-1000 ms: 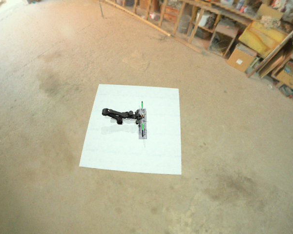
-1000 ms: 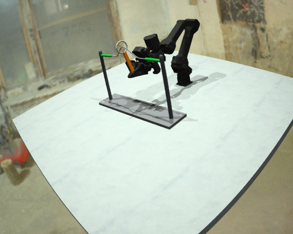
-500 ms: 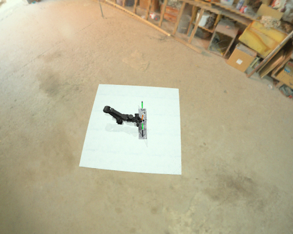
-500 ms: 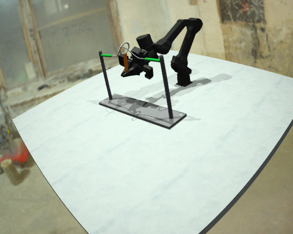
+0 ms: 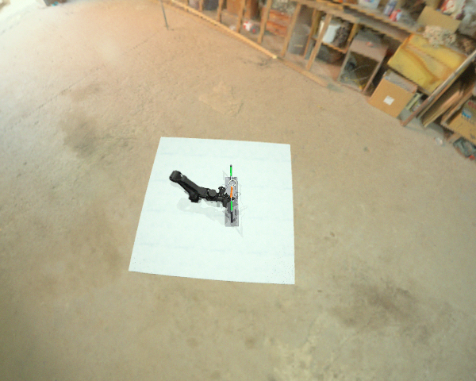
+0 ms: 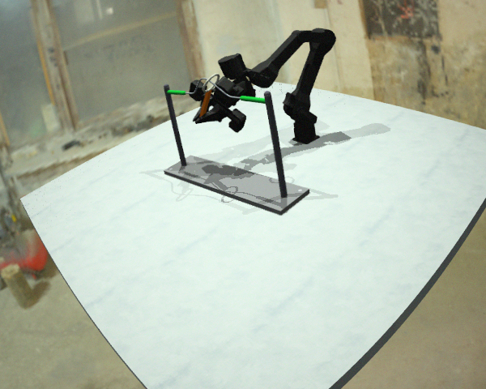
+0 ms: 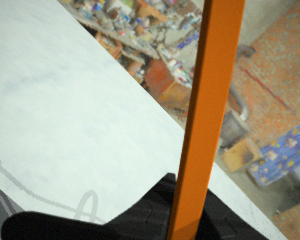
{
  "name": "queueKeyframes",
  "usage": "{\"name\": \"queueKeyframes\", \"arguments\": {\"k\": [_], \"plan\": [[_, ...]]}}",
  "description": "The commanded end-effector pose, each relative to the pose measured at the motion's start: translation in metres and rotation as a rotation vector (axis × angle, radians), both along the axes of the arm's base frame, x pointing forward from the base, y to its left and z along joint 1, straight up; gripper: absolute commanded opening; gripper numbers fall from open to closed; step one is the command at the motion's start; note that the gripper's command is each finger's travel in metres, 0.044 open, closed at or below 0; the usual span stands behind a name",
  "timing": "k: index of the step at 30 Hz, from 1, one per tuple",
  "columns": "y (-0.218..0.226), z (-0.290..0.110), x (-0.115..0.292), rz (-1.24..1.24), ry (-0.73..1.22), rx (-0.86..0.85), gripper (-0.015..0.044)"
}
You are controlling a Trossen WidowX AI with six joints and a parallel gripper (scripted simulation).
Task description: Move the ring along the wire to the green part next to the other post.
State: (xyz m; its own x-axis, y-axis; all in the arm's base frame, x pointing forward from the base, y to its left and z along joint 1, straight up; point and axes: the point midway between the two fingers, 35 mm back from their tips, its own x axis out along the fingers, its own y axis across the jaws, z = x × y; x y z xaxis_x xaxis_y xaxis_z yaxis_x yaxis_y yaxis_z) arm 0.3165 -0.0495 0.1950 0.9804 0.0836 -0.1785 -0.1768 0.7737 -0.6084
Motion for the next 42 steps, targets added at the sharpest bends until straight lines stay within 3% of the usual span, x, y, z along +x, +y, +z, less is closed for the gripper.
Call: {"name": "queueKeyframes", "arguments": {"k": [1,25,42], "plan": [[-0.002,0.003,0.001,0.017,-0.01,-0.058,-0.015],[0.011,-0.011,-0.003,0.03,-0.016,-0.095,-0.015],[0.037,-0.034,-0.01,0.003,-0.005,0.051,-0.015]]}}
